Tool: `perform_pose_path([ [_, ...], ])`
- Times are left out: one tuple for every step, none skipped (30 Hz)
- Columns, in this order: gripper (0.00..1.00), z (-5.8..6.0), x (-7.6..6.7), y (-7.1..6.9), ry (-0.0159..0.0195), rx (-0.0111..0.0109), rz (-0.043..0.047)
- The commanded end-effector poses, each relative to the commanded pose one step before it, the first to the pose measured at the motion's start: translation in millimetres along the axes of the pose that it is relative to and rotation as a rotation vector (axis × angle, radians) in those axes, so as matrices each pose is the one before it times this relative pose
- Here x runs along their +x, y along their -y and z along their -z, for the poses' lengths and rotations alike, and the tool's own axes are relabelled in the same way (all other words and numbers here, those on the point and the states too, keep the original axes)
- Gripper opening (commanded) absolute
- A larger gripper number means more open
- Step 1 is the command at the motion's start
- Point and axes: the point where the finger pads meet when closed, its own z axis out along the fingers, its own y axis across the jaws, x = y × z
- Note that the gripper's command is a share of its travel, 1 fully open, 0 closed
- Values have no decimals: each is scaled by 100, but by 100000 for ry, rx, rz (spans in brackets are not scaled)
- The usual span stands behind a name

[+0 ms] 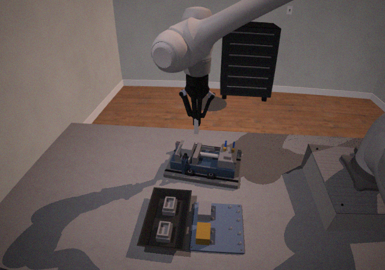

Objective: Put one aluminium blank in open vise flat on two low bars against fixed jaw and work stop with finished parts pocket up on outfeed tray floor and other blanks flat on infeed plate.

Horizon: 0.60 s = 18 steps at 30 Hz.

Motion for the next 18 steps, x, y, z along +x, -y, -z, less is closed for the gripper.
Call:
perform_pose_path([
  [0, -283, 230, -245, -131, 177, 150],
  [0, -38, 0, 0, 0, 1, 0],
  [0, 0, 0, 0, 0, 0, 0],
  [0, 0, 0, 0, 0, 0, 0],
  [0, -47, 0, 0, 0, 2, 0],
  [0, -56, 0, 0, 0, 2, 0],
  [0, -66, 0, 0, 0, 2, 0],
  [0, -76, 0, 0, 0, 3, 0],
  [0, -86, 1, -1, 0, 3, 0],
  [0, -98, 1, 0, 0, 1, 0],
  [0, -108, 1, 0, 0, 0, 0],
  [0, -118, 1, 0, 0, 0, 0],
  [0, -128, 1, 0, 0, 0, 0],
  [0, -138, 1, 0, 0, 0, 0],
  [0, -147, 1, 0, 0, 0, 0],
  [0, -155, 1, 0, 0, 0, 0],
  [0, -163, 1, 0, 0, 0, 0],
  [0, -169, 1, 0, 0, 0, 0],
])
